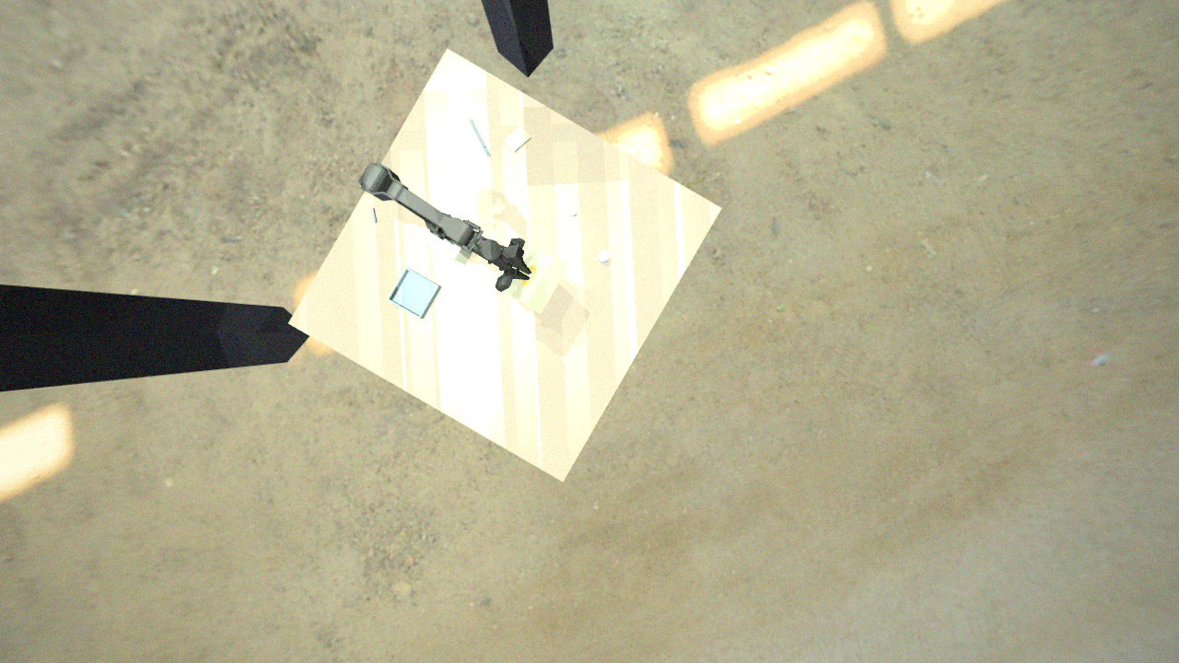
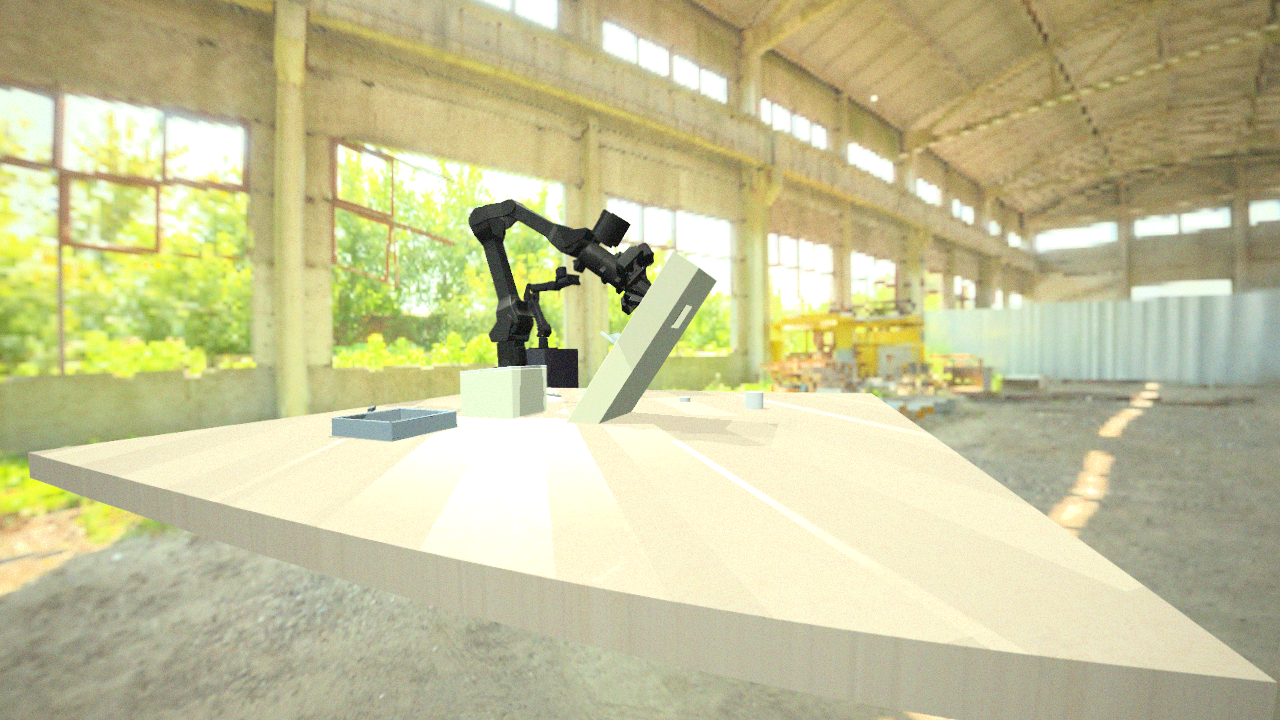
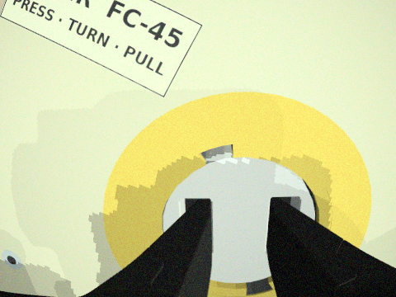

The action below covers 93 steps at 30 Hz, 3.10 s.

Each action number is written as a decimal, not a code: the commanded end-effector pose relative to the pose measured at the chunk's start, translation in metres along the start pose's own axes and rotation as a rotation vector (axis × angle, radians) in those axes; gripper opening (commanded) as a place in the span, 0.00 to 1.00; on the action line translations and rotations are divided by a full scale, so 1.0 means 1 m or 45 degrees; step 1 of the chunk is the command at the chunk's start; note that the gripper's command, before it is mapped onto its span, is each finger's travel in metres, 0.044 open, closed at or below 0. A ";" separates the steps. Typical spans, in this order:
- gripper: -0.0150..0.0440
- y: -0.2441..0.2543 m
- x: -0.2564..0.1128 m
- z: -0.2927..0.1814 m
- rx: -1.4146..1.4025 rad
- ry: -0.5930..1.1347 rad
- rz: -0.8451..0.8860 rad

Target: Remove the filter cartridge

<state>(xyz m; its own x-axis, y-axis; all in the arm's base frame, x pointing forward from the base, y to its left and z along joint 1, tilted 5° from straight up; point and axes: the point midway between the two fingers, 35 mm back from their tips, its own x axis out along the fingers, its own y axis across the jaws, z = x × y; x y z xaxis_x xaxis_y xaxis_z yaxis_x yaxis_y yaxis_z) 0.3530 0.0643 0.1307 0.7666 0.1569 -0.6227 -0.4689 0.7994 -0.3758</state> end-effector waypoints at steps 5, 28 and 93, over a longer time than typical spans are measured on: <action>0.25 -0.001 0.003 0.001 0.349 -0.004 -0.006; 0.25 -0.001 0.002 0.001 1.366 -0.006 -0.004; 0.30 0.034 -0.063 -0.062 1.716 0.022 -0.013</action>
<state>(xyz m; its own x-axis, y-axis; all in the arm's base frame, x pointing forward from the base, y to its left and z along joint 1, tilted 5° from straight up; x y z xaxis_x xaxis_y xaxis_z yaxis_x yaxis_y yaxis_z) 0.2603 0.0460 0.1129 0.7550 0.1480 -0.6388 0.3394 0.7453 0.5739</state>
